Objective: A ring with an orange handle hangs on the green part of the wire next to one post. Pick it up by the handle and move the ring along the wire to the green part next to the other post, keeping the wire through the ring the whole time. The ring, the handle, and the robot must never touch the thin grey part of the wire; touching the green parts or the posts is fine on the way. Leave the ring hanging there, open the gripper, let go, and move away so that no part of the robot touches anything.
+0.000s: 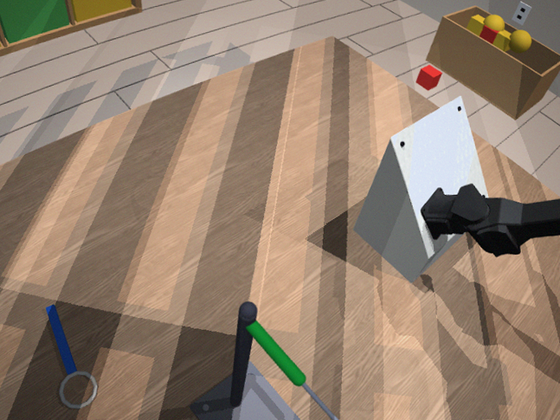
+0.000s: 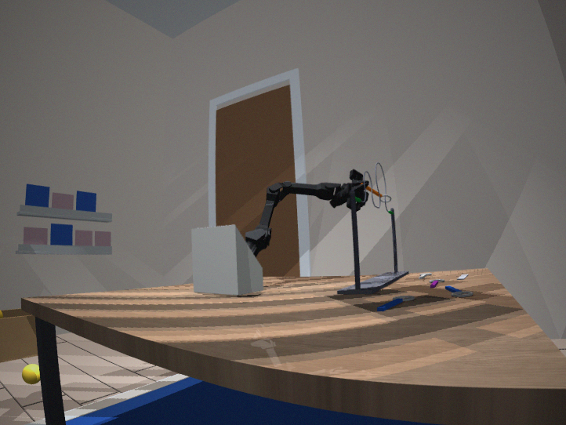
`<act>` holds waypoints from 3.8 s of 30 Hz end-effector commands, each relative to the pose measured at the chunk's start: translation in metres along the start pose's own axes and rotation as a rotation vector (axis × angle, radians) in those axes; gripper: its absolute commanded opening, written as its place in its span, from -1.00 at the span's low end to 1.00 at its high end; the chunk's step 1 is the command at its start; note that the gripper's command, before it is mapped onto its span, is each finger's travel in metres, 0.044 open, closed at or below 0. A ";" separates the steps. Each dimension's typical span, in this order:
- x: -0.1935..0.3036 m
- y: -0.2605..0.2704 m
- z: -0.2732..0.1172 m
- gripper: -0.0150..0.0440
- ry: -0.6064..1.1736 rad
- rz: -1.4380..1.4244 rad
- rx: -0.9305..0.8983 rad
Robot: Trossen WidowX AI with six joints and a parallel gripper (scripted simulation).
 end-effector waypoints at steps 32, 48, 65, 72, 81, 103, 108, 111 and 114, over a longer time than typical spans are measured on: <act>0.001 -0.037 0.007 -1.00 -0.076 -0.101 0.060; 0.000 -0.038 0.007 -1.00 -0.080 0.017 -0.006; 0.000 -0.033 0.007 -1.00 -0.087 0.201 -0.107; -0.001 -0.030 0.007 -1.00 -0.090 0.279 -0.150; -0.002 -0.028 0.007 -1.00 -0.095 0.378 -0.206; -0.005 -0.022 0.005 -1.00 -0.109 0.607 -0.337; -0.006 -0.020 0.005 -1.00 -0.113 0.659 -0.367; -0.007 -0.019 0.005 -1.00 -0.115 0.693 -0.386; -0.008 -0.019 0.004 -1.00 -0.117 0.726 -0.405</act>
Point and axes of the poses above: the point midway between the two fingers, 35 mm back from their tips, its own z axis out along the fingers, its own y axis across the jaws, x = y × z, the point moved 3 cm from there along -z, back along the fingers, and after that the axes turned 3 degrees about -z, right-handed, at the moved point
